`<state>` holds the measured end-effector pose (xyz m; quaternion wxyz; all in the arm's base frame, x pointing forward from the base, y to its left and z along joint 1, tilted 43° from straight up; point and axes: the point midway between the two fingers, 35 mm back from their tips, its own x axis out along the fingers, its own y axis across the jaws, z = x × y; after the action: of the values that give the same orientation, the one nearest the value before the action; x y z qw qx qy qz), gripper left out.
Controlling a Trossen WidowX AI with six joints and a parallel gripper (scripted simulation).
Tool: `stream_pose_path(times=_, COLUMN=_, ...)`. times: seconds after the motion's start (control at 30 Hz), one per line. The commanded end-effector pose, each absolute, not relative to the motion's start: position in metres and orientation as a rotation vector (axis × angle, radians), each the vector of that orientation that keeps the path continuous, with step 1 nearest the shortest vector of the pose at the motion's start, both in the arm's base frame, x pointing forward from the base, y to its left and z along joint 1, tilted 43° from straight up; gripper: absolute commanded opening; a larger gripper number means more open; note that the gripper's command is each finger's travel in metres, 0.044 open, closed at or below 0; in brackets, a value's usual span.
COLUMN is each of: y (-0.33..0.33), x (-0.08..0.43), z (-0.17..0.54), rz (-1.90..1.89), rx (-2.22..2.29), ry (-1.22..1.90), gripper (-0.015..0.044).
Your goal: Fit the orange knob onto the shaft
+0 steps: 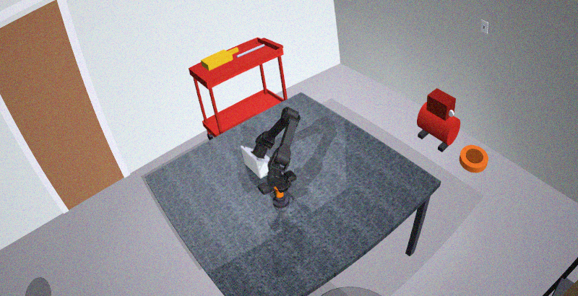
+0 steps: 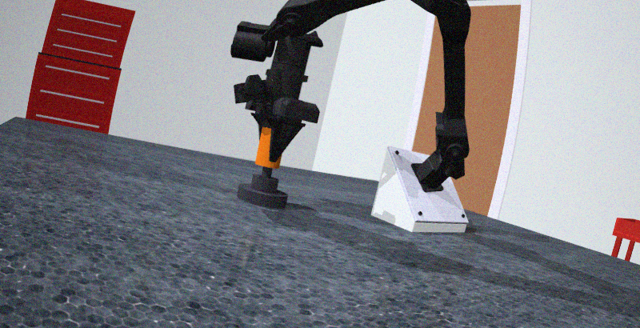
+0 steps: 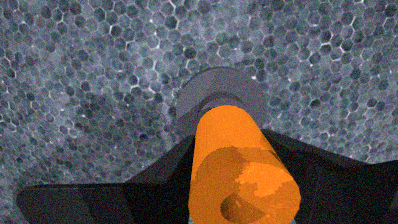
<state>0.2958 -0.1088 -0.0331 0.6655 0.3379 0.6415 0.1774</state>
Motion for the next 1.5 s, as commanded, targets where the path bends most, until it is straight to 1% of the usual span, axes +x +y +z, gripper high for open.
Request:
stream_pose_path(times=0.0, y=-0.1082, x=0.2967, z=-0.034, rz=0.396, rx=0.765, ry=1.446, gripper=0.0)
stream_pose_path(times=0.97, y=-0.1117, x=0.2947, z=-0.0314, rz=0.396, rx=0.765, ry=1.446, gripper=0.0)
stream_pose_path(times=1.2, y=-0.1127, x=0.2968, z=-0.0319, rz=0.254, rx=0.924, ry=1.5, gripper=0.0)
stream_pose_path(times=1.47, y=-0.1099, x=0.2973, z=-0.0346, rz=0.247, rx=0.932, ry=1.503, gripper=0.0)
